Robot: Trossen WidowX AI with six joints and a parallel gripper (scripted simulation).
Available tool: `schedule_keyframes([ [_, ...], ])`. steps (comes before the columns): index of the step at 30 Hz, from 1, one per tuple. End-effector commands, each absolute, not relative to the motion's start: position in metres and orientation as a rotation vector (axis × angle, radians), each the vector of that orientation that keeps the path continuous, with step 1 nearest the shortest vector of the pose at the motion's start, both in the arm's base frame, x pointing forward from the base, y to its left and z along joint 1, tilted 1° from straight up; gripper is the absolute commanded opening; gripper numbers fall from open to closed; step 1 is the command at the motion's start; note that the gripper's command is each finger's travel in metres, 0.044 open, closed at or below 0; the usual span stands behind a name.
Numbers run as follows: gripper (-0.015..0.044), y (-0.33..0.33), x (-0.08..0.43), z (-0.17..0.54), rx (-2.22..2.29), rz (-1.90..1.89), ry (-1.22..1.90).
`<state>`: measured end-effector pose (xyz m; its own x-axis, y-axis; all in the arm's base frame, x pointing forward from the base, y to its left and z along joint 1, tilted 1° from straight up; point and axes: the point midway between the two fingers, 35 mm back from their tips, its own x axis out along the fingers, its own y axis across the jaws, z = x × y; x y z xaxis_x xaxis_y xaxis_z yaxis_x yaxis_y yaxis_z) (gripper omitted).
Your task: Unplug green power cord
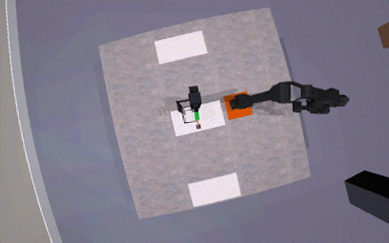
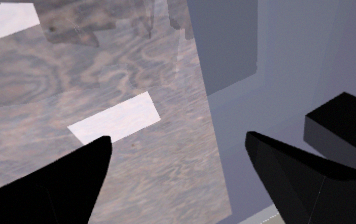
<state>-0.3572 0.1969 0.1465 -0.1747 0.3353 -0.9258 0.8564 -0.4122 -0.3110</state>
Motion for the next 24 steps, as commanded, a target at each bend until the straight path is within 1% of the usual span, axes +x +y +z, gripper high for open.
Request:
schedule_keyframes([
  [1,0.0374,0.198,-0.356,0.146,1.669,-1.619,1.363],
  [4,0.0295,0.216,-0.341,0.145,1.730,-1.639,1.320],
  [9,0.0164,0.262,-0.292,0.142,1.905,-1.708,1.173],
  [11,0.0160,0.282,-0.267,0.143,1.977,-1.762,1.089],
  [17,0.0160,0.333,-0.172,0.144,2.213,-1.948,0.760],
  [24,0.0160,0.353,-0.053,0.147,2.446,-2.147,0.310],
])
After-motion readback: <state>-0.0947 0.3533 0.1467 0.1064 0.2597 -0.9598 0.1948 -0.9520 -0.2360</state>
